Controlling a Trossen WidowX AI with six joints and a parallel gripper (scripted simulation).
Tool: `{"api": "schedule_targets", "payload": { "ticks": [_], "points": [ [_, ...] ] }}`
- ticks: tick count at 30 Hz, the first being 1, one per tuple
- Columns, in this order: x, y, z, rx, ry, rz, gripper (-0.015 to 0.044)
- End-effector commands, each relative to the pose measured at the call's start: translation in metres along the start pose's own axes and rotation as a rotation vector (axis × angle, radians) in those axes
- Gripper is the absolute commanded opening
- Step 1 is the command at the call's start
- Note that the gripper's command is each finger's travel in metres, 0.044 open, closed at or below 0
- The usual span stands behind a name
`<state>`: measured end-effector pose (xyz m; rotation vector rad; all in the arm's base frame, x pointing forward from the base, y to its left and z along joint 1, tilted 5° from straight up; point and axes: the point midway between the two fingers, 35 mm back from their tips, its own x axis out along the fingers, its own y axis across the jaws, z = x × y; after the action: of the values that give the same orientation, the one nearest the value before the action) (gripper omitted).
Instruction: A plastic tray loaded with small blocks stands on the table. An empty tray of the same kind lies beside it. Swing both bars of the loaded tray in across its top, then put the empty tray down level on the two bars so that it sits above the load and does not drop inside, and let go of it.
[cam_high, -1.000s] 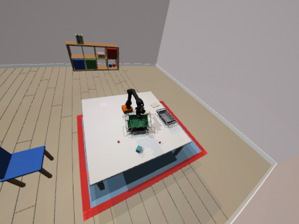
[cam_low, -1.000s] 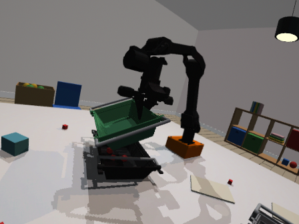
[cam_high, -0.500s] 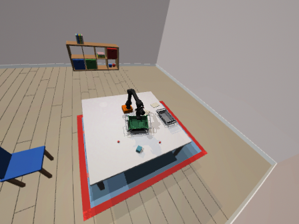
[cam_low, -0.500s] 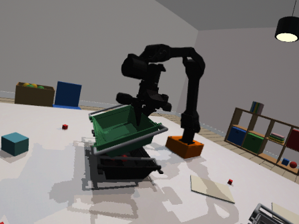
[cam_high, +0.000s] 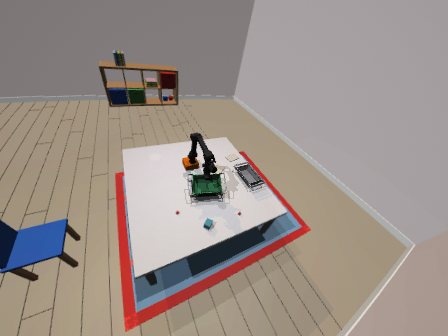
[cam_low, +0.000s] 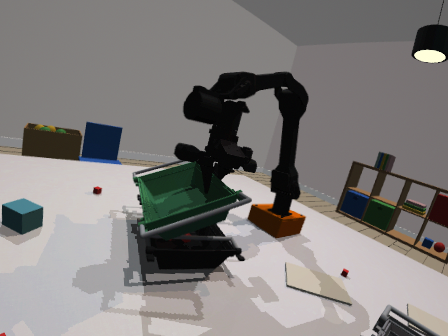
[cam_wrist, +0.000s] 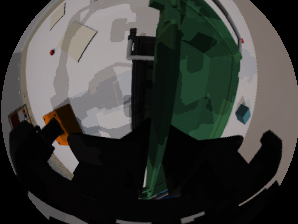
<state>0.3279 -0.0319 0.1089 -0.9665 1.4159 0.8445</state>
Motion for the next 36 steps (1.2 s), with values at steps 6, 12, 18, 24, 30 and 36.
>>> {"api": "schedule_targets", "payload": {
  "ticks": [6, 12, 18, 24, 30, 36],
  "points": [
    [0.006, 0.007, 0.000, 0.001, -0.001, 0.003, 0.0000],
    [0.009, 0.010, 0.000, 0.001, -0.001, 0.004, 0.0000],
    [0.012, 0.011, 0.000, 0.001, -0.001, 0.004, 0.0000],
    [0.016, 0.014, 0.000, 0.001, -0.001, 0.004, 0.0000],
    [0.017, 0.015, 0.000, 0.001, -0.001, 0.004, 0.0000],
    [0.023, 0.018, 0.000, 0.001, -0.001, 0.004, 0.0000]
  ]
}}
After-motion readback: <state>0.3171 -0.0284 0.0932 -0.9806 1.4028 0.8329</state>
